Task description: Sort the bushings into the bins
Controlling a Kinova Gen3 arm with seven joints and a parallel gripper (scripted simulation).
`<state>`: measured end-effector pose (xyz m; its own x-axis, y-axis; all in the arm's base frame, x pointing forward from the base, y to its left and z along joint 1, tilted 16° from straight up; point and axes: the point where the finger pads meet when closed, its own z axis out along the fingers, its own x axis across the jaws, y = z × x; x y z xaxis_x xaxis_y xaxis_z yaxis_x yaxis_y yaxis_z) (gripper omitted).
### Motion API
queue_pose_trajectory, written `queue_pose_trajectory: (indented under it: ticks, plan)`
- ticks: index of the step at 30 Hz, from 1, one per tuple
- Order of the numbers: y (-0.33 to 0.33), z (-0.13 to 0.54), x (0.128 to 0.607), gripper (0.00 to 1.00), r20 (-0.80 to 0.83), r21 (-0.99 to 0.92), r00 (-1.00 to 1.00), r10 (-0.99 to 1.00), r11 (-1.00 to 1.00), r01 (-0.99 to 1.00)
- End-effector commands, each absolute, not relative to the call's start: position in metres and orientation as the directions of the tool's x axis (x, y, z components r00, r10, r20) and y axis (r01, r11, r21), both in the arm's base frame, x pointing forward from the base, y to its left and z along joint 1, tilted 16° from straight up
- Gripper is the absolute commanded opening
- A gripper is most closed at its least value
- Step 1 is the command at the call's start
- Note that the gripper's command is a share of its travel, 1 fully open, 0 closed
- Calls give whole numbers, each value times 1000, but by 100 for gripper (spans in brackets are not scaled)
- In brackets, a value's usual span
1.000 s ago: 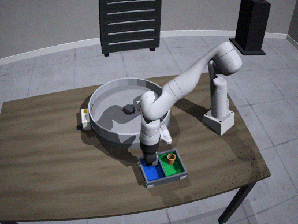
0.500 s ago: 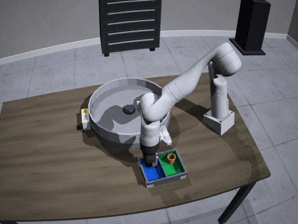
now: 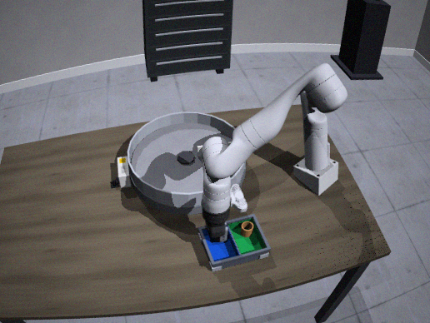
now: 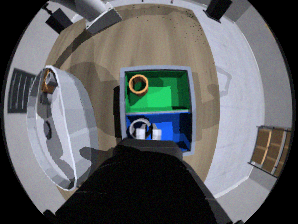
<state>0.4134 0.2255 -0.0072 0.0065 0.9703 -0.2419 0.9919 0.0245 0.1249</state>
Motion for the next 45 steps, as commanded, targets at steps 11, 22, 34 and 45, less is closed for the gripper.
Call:
queue_pose_trajectory:
  ticks: [11,22,34,45]
  plan:
    - [224,-13,415,0,-242,126,8,970,24,992]
    - [222,-19,415,0,-242,126,8,970,24,992]
    - [222,-19,415,0,-242,126,8,970,24,992]
    - [222,-19,415,47,-242,126,8,970,24,992]
